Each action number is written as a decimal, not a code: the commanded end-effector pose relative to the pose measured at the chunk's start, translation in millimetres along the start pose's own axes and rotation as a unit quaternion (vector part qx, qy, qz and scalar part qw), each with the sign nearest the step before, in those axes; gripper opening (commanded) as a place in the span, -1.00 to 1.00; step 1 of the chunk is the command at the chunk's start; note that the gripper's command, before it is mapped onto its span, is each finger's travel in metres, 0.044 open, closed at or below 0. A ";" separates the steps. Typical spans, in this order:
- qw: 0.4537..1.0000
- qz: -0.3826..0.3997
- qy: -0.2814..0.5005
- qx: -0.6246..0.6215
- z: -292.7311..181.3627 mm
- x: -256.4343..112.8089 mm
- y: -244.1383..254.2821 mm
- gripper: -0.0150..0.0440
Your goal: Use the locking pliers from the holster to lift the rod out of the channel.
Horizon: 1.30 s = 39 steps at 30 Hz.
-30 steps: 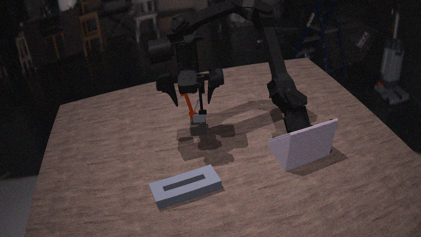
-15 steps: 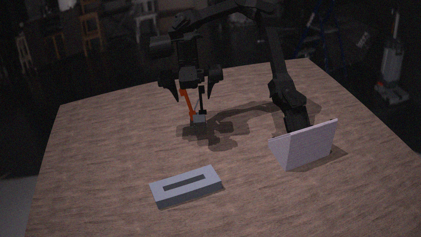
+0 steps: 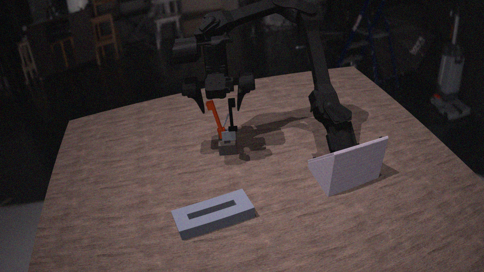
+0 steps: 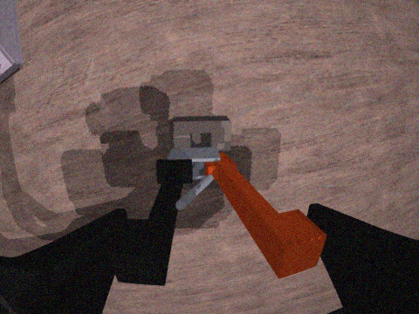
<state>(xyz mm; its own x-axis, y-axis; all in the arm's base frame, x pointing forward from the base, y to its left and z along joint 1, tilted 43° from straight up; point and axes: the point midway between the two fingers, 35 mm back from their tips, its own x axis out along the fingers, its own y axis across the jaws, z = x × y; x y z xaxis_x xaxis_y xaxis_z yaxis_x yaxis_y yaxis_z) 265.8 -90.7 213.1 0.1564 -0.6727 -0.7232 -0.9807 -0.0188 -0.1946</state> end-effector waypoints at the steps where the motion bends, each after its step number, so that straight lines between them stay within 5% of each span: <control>1: 1.000 0.000 -0.003 -0.003 1.2 6.3 1.1 1.00; 39: 1.000 0.000 -0.002 -0.003 0.9 24.6 1.5 0.89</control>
<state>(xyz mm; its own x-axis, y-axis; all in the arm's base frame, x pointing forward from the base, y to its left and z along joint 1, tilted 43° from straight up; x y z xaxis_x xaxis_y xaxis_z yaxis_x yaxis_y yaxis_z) 268.2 -107.3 194.9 0.1542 -0.6738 -0.7227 -0.9813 -0.0190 -0.1917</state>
